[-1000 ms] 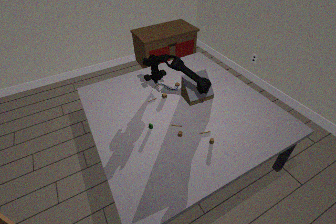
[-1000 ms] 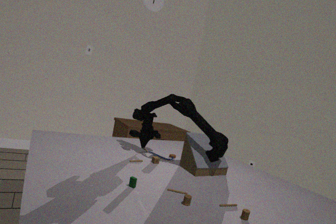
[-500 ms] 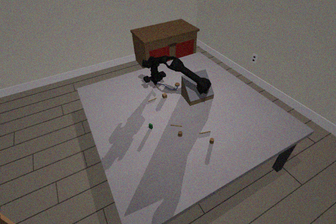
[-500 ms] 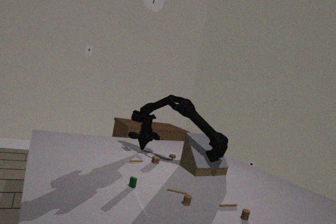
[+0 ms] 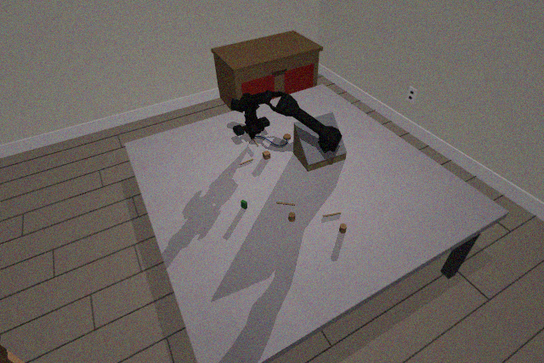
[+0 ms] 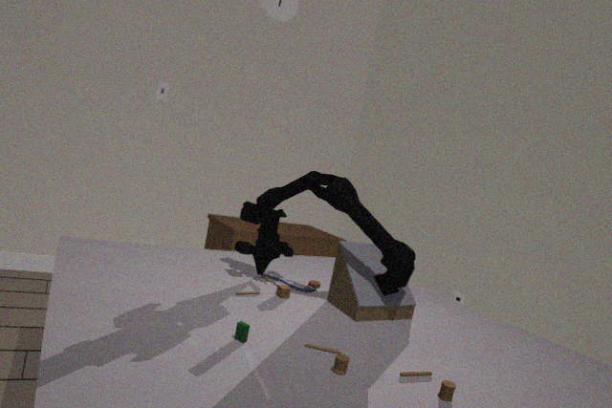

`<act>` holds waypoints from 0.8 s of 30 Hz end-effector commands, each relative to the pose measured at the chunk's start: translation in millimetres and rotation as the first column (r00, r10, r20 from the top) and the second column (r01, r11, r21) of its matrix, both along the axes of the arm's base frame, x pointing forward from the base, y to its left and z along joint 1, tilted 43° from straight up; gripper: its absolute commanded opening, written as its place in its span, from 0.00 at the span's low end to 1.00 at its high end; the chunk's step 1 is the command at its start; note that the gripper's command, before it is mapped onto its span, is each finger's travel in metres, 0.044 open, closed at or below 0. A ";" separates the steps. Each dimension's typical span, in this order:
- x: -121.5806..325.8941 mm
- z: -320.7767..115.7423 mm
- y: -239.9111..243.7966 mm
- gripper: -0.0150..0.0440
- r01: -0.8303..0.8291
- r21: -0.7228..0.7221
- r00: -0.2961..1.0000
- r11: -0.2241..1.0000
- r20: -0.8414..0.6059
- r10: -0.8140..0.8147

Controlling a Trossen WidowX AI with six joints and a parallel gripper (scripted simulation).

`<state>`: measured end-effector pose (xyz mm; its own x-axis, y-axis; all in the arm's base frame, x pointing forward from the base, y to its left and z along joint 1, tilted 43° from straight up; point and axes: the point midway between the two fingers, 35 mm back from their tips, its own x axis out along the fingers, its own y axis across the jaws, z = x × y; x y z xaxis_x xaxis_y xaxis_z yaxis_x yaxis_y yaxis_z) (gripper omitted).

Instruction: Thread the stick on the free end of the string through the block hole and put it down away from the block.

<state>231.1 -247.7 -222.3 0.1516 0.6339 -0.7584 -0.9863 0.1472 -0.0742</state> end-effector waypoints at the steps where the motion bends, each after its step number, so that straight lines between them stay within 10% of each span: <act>1: 1.5 4.2 3.0 0.25 0.005 0.001 1.000 1.000 0.002 -0.005; 24: 4.2 22.4 24.1 0.25 0.005 0.002 1.000 1.000 0.001 -0.005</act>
<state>234.4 -226.2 -203.3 0.1513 0.6350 -0.7576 -0.9863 0.1475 -0.0734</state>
